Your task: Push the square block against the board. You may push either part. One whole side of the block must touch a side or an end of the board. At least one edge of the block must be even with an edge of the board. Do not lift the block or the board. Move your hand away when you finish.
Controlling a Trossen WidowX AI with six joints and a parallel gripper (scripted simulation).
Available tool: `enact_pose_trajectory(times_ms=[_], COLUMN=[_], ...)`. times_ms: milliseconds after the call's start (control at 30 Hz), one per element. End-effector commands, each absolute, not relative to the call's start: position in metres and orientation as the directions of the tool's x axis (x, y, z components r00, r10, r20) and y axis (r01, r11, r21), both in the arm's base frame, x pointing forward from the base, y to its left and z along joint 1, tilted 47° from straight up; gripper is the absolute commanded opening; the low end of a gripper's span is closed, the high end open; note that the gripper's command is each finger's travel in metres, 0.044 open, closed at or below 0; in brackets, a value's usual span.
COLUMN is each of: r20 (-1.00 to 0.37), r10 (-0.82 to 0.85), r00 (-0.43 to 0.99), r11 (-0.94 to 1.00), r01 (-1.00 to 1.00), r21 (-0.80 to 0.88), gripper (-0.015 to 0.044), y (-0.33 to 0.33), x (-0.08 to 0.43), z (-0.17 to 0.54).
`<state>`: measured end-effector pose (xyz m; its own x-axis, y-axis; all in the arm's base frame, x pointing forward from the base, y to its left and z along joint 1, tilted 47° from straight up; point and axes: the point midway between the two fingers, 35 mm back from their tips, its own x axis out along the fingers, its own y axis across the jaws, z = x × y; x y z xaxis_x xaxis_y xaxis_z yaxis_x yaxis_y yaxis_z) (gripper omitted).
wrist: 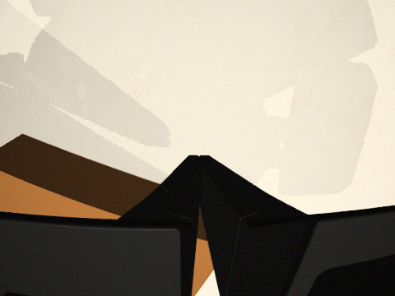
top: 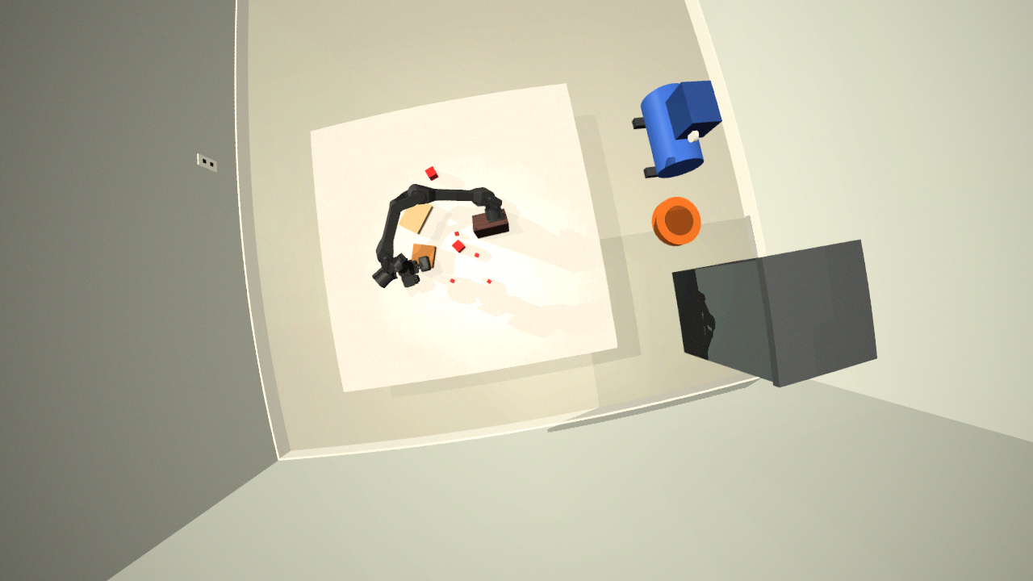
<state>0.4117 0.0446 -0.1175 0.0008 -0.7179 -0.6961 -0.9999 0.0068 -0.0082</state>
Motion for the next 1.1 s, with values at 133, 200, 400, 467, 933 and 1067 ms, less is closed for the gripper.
enact_pose_trajectory(times_ms=[133, 200, 400, 467, 933, 1067], r20=[-0.694, -0.693, -0.692, -0.692, -0.69, -0.689], r10=[-0.72, -0.721, -0.722, -0.722, -0.724, -0.725], r00=[0.007, 0.007, 0.008, 0.008, 0.009, 0.01], r11=[0.005, 0.005, 0.004, 0.004, 0.002, 0.001], r01=[-1.0, -1.0, -1.0, -1.0, -1.0, -1.0], r21=[-0.016, -0.016, -0.015, -0.015, -0.015, -0.015], gripper=[0.0, 0.0, 0.0, 0.0, 0.0, 0.0], y=[0.038, 0.037, 0.033, 0.033, 0.046, 0.051], x=[0.412, 0.412, 0.41, 0.41, 0.41, 0.41], z=[-0.108, -0.107, -0.103, -0.102, -0.117, -0.122])
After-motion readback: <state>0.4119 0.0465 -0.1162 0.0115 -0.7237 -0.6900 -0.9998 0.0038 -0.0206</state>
